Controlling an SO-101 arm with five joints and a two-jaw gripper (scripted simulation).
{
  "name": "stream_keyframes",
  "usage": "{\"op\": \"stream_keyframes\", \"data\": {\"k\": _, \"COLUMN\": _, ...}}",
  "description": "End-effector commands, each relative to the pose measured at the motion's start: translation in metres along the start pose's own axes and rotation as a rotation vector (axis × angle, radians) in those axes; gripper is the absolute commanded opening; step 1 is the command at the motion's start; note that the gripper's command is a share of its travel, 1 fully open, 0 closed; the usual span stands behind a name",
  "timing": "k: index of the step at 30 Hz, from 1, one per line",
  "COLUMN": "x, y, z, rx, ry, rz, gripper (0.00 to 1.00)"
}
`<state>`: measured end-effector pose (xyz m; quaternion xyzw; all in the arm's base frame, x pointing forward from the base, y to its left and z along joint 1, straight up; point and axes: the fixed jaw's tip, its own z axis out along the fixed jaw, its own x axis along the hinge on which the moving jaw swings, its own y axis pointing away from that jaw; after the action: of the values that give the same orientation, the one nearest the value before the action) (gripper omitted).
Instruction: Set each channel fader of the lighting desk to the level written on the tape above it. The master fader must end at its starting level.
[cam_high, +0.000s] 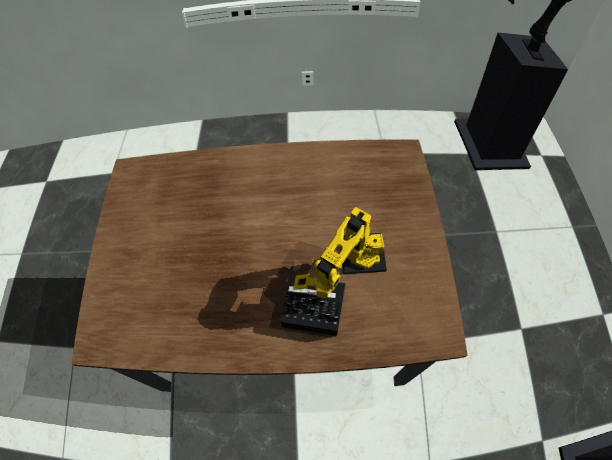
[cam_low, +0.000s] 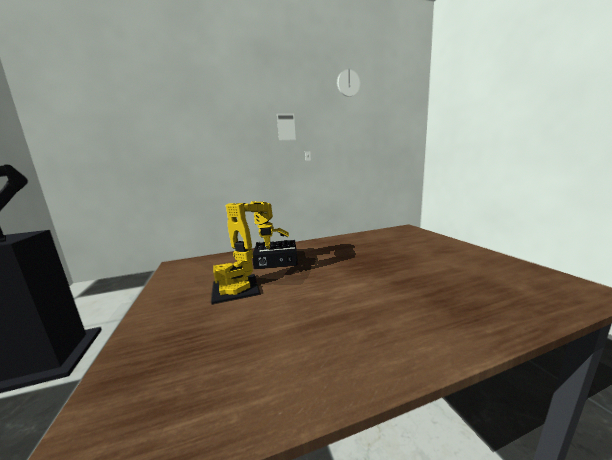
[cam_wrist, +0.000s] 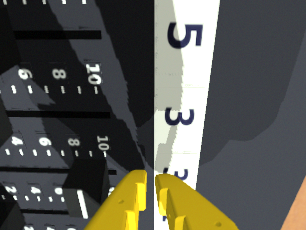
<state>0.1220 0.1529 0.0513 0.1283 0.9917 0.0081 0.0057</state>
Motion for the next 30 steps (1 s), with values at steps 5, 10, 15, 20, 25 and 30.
{"op": "stream_keyframes", "data": {"k": 5, "x": 0.0025, "y": 0.0010, "z": 0.0016, "rx": 0.017, "ry": 0.009, "rz": -0.004, "gripper": 0.00}}
{"op": "stream_keyframes", "data": {"k": 10, "x": 0.0025, "y": 0.0027, "z": 0.0007, "rx": 0.017, "ry": 0.009, "rz": -0.004, "gripper": 0.00}}
{"op": "stream_keyframes", "data": {"k": 15, "x": 0.0025, "y": 0.0030, "z": 0.0004, "rx": 0.017, "ry": 0.009, "rz": -0.004, "gripper": 0.00}}
{"op": "stream_keyframes", "data": {"k": 20, "x": 0.0025, "y": 0.0034, "z": 0.0004, "rx": 0.017, "ry": 0.009, "rz": -0.004, "gripper": 0.00}}
{"op": "stream_keyframes", "data": {"k": 25, "x": 0.0026, "y": 0.0051, "z": 0.0000, "rx": 0.017, "ry": 0.009, "rz": -0.004, "gripper": 0.00}}
{"op": "stream_keyframes", "data": {"k": 30, "x": 0.0026, "y": 0.0060, "z": -0.0002, "rx": 0.017, "ry": 0.009, "rz": -0.004, "gripper": 0.00}}
